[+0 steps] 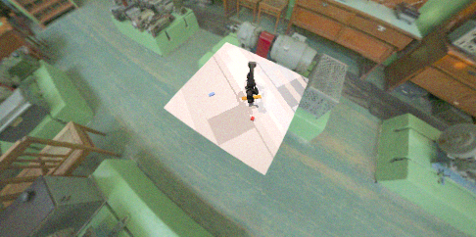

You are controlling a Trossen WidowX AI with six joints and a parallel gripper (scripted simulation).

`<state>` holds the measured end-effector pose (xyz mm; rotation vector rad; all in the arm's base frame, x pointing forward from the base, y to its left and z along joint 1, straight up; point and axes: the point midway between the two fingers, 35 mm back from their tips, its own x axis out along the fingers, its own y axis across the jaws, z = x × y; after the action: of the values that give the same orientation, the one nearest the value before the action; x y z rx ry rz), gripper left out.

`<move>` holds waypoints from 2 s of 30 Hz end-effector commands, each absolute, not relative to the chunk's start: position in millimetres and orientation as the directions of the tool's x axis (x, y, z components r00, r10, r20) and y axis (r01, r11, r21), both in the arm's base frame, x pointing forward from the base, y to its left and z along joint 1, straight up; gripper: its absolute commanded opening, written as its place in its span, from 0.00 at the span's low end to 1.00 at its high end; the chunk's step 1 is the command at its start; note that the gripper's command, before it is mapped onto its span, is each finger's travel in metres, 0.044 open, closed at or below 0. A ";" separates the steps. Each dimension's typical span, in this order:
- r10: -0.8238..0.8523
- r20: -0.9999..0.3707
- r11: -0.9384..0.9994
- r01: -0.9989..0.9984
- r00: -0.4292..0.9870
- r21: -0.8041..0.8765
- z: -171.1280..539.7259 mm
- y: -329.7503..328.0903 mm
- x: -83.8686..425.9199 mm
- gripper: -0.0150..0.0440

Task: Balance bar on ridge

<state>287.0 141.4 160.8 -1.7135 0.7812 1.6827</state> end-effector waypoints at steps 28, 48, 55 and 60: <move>0.013 -1.000 -0.659 -0.751 0.026 -0.028 121.6 149.7 291.1 0.25; 0.013 -1.000 -0.659 -0.751 0.026 -0.028 120.8 149.7 291.1 0.25; 0.013 -1.000 -0.659 -0.751 0.026 -0.028 120.3 149.7 291.1 0.25; 0.013 -1.000 -0.659 -0.751 0.026 -0.028 119.8 149.8 291.1 0.25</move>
<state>291.3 148.9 120.2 -1.7294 0.7608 1.6885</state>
